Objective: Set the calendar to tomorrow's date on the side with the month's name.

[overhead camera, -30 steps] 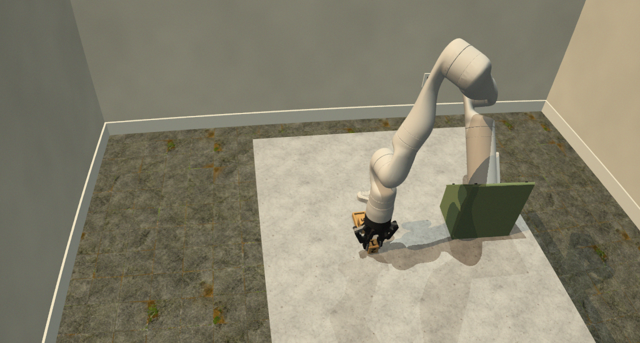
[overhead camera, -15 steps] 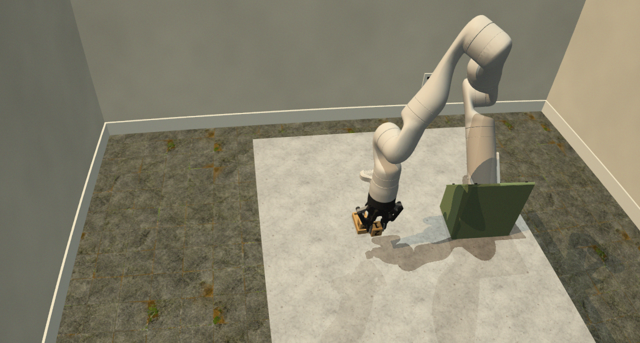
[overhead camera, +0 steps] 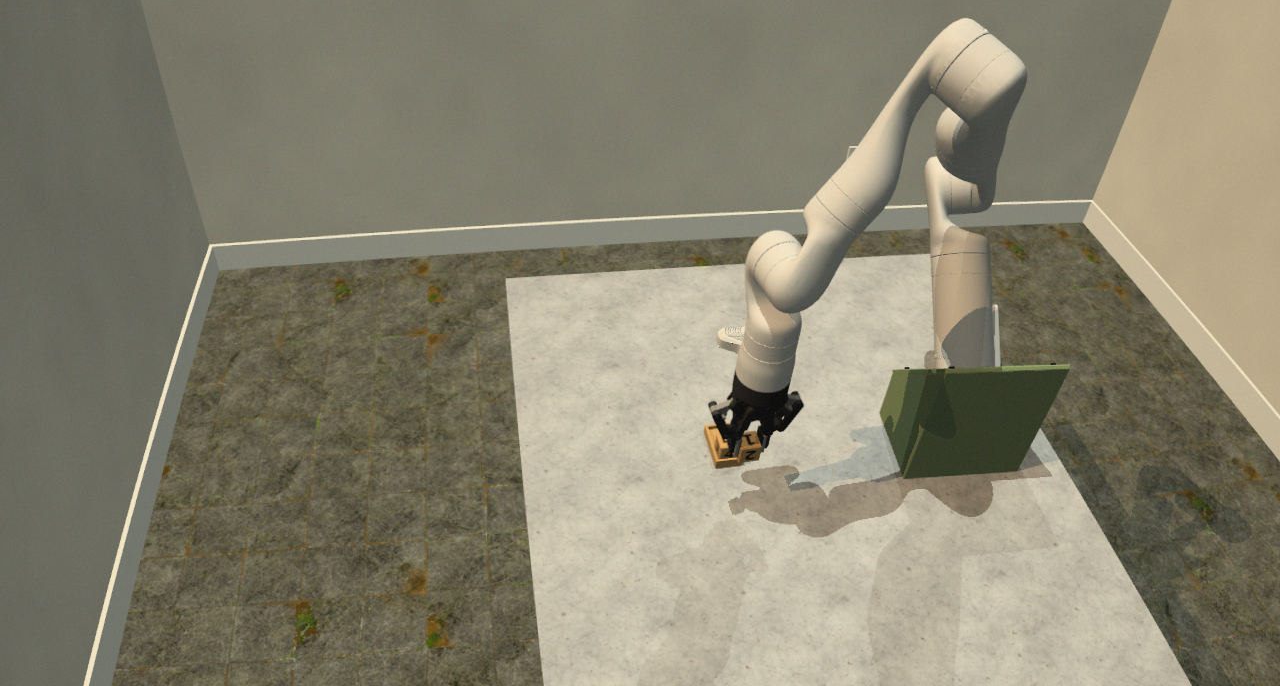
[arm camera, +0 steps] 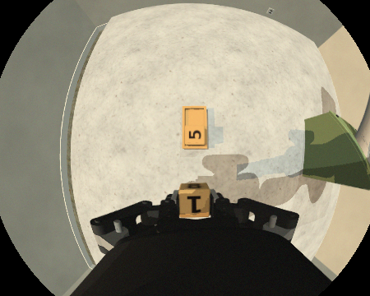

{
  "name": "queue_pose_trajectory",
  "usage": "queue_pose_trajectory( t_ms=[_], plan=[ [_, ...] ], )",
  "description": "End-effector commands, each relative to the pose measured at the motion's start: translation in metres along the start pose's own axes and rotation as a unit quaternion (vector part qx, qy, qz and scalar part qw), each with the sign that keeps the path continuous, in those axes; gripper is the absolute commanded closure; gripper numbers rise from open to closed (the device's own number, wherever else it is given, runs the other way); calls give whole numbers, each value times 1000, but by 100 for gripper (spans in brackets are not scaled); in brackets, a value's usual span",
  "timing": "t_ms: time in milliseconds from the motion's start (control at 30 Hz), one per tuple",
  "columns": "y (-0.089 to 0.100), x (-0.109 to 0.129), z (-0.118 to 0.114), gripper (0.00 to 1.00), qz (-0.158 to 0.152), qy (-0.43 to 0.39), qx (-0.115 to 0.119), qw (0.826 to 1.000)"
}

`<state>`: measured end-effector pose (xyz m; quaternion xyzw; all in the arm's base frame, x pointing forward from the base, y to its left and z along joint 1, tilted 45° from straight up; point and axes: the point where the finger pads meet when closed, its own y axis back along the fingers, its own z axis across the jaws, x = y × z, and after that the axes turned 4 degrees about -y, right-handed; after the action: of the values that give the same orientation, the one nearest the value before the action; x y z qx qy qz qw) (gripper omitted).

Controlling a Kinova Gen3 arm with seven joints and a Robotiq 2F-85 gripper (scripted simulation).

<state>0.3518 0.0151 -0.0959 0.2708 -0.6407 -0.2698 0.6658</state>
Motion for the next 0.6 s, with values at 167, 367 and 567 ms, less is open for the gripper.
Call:
queue_pose_trajectory(
  t_ms=[167,367,567],
  plan=[
    [9,109,-3,72,-3,-12,-2,1000],
    [9,115,-3,72,-3,-12,-3,1000],
    [9,115,-3,72,-3,-12,-3,1000]
  ],
)
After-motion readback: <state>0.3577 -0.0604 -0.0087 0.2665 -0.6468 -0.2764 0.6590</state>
